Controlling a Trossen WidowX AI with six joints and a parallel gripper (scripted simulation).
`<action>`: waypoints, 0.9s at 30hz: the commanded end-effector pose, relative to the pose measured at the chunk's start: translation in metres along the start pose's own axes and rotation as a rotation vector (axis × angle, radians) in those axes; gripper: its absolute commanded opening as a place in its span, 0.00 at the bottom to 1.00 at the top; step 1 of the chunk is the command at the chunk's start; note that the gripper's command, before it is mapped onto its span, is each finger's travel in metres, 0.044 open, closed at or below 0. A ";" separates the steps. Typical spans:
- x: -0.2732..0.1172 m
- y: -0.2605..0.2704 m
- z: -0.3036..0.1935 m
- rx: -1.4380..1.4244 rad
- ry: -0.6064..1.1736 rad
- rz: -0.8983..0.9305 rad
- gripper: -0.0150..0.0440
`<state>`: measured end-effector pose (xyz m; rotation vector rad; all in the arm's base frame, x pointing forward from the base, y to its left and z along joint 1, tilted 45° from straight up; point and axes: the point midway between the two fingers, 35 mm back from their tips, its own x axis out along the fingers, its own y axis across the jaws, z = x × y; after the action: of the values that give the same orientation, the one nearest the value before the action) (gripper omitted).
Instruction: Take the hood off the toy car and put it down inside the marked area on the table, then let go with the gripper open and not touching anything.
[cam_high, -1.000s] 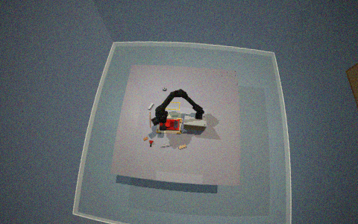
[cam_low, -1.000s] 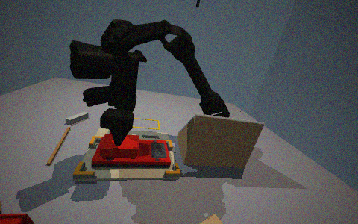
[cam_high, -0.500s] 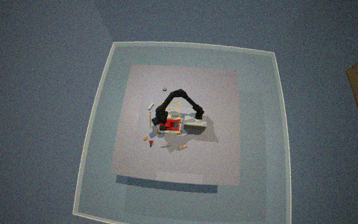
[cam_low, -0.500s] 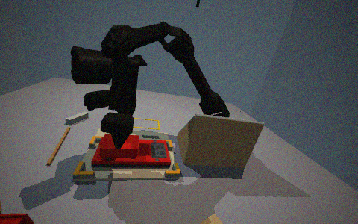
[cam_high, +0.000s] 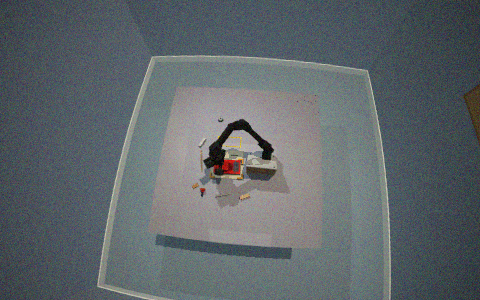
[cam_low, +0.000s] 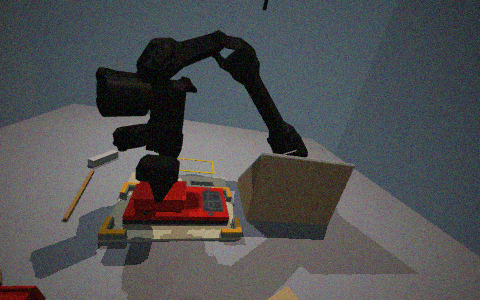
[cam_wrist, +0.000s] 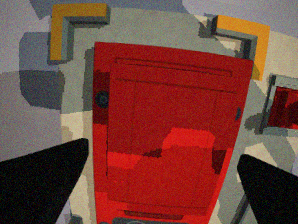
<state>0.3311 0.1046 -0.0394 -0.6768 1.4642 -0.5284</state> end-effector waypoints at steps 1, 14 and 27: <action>0.004 -0.001 -0.001 -0.005 0.001 -0.007 1.00; 0.010 -0.001 -0.001 -0.005 0.001 -0.007 1.00; 0.016 -0.001 -0.001 -0.005 0.001 -0.007 1.00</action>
<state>0.3322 0.0955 -0.0486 -0.6769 1.4631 -0.5285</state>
